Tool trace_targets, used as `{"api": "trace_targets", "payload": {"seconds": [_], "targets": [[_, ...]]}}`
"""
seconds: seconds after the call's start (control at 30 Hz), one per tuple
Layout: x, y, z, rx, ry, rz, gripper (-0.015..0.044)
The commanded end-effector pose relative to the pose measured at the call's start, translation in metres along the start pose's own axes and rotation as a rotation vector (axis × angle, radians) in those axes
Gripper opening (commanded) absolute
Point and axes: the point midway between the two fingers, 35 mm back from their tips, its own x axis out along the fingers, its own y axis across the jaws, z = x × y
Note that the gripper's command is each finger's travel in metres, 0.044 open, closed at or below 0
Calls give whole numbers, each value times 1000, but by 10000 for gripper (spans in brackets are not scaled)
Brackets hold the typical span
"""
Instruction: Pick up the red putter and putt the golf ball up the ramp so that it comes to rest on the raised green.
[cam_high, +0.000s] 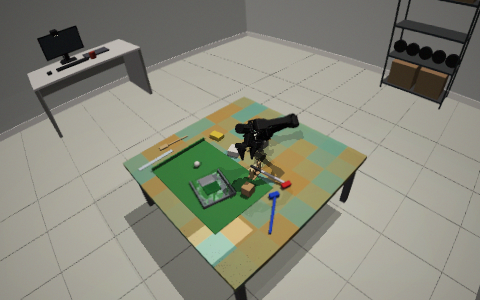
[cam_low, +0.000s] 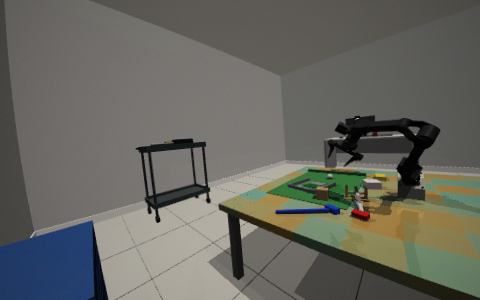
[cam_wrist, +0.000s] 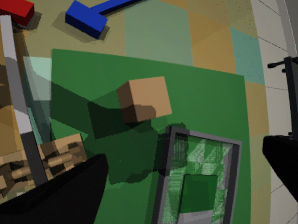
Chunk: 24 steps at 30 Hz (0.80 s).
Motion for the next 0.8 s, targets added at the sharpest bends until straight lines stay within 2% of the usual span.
{"api": "trace_targets", "payload": {"seconds": [0.0,0.23,0.77], "targets": [[42,54,7,14,-113,232,440],[78,143,22,54,-271,567,440],[92,156,24,55,-273,575,440]]}}
